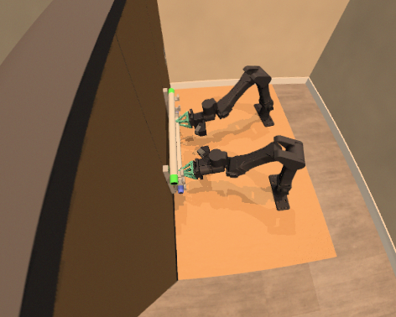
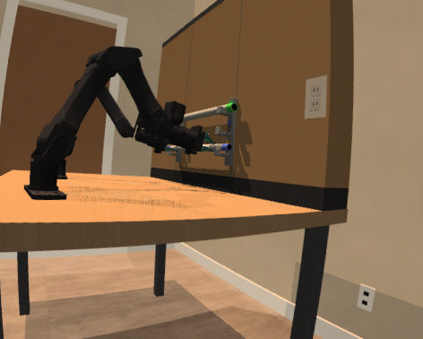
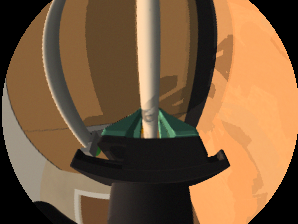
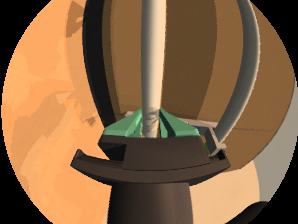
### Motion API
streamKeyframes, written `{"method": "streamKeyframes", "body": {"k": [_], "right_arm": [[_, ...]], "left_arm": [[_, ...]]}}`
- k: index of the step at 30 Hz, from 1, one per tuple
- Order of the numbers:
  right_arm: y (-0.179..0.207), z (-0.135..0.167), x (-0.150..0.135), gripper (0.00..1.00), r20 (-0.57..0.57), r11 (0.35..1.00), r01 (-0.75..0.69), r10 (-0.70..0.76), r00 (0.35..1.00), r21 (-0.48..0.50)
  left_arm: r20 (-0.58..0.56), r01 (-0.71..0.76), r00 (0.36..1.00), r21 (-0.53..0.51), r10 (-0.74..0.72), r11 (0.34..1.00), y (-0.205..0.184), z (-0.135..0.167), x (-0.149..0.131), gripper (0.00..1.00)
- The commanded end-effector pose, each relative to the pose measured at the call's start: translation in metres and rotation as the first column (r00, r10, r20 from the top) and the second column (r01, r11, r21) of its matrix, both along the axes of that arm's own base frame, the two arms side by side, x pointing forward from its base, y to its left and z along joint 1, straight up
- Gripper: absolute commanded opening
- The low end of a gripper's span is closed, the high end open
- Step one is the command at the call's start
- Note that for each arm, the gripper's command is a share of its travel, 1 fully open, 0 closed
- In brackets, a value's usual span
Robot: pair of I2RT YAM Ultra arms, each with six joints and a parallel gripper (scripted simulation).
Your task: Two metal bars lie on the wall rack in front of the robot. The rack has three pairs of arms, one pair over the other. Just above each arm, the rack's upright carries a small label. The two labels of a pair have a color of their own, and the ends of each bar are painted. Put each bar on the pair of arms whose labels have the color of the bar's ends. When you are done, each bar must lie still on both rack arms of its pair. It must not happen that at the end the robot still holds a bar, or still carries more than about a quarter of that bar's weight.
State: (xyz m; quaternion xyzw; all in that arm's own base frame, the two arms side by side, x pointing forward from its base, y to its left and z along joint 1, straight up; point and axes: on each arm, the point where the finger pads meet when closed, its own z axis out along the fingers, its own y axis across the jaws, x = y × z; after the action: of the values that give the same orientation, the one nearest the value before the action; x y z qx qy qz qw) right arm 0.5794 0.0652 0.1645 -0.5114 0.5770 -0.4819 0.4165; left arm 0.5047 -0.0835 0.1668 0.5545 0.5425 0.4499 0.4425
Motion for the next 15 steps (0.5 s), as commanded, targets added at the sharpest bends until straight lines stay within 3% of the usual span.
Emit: {"method": "streamKeyframes", "body": {"k": [1,15], "right_arm": [[-0.0032,0.0830,0.0109,0.00,0.190,1.000,0.020,-0.017,0.982,-0.011],[-0.0020,0.0833,0.0029,0.00,0.190,1.000,0.020,-0.017,0.982,-0.011]], "left_arm": [[0.205,-0.018,0.979,-0.022,0.022,1.000,0.0030,0.0807,0.0138,0.00],[0.205,-0.018,0.979,-0.022,0.022,1.000,0.0029,0.0810,0.0057,0.00]]}}
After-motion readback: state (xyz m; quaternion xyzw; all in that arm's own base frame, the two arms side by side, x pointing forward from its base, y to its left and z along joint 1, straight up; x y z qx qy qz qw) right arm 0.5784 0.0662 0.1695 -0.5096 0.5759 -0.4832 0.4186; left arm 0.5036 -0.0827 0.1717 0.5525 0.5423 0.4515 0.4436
